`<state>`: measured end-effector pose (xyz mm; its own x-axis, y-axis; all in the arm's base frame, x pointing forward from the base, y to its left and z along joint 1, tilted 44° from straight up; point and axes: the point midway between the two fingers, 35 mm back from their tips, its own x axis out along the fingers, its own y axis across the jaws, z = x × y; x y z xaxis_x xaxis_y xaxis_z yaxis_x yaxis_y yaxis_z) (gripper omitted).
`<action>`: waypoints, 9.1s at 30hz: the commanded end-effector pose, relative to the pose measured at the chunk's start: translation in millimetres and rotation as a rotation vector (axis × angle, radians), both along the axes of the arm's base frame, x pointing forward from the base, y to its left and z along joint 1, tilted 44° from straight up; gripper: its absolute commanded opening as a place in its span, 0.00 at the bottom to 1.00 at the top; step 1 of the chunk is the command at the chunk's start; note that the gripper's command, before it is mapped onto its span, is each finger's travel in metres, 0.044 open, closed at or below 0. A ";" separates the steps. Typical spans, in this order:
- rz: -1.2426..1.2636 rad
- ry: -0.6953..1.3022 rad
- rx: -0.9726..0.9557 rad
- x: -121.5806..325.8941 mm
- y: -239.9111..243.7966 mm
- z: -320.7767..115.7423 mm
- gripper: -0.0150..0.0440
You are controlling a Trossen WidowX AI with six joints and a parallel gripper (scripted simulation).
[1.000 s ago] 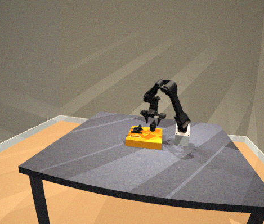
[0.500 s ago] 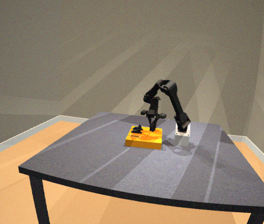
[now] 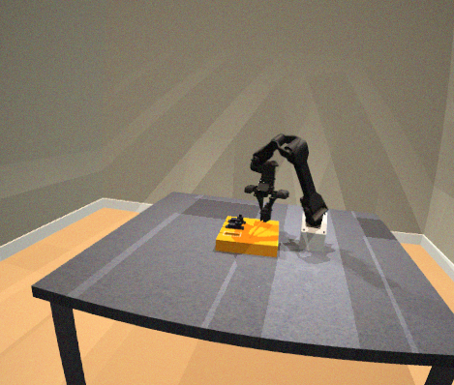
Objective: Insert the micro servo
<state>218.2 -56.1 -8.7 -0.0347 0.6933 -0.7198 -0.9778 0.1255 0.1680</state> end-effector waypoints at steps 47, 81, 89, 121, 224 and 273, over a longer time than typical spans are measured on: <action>0.003 -0.013 -0.007 12.1 94.9 95.7 0.25; -0.677 0.638 -0.035 11.7 97.2 97.9 0.25; -0.876 0.829 -0.043 11.7 97.2 97.9 0.25; -0.913 0.860 -0.042 100.4 105.8 103.6 0.25; -0.911 0.860 -0.039 118.6 155.0 56.5 0.25; -0.915 0.865 -0.043 15.3 59.3 137.1 1.00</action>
<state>230.6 16.0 115.0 -0.0398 0.6935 -0.7194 -0.0928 0.7143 0.6937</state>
